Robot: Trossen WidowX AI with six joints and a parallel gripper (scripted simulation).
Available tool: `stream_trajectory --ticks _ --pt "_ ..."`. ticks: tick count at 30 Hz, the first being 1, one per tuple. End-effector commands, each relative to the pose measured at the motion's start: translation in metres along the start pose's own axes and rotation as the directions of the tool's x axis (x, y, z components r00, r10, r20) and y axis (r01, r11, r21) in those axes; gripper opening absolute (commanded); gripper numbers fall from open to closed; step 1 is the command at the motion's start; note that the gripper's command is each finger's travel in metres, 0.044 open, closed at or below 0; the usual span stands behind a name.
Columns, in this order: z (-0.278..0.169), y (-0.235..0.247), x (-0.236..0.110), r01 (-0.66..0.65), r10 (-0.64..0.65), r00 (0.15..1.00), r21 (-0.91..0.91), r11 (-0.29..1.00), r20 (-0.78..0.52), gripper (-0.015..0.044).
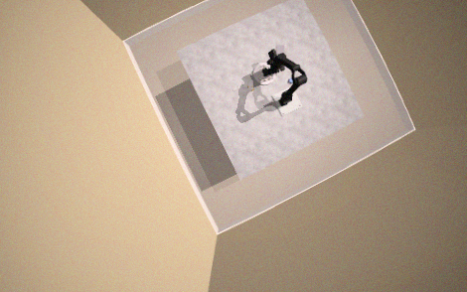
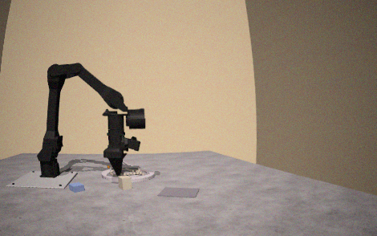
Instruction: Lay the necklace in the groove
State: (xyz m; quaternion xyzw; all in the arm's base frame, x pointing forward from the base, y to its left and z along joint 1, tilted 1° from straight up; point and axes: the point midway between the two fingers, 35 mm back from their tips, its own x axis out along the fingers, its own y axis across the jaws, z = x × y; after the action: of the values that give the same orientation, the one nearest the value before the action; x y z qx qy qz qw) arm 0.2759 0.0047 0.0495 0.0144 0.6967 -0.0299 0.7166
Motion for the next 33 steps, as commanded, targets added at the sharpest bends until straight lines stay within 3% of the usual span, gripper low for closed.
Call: stream_trajectory --ticks 1,3,33 --pt "0.0001 0.0 -0.0003 0.0 0.0 1.0 0.0 1.0 0.001 0.0041" --pt "0.0001 0.0 -0.0003 0.0 0.0 1.0 0.0 1.0 0.001 0.0" --pt "0.0001 0.0 -0.0003 0.0 0.0 1.0 0.0 1.0 0.001 0.0"
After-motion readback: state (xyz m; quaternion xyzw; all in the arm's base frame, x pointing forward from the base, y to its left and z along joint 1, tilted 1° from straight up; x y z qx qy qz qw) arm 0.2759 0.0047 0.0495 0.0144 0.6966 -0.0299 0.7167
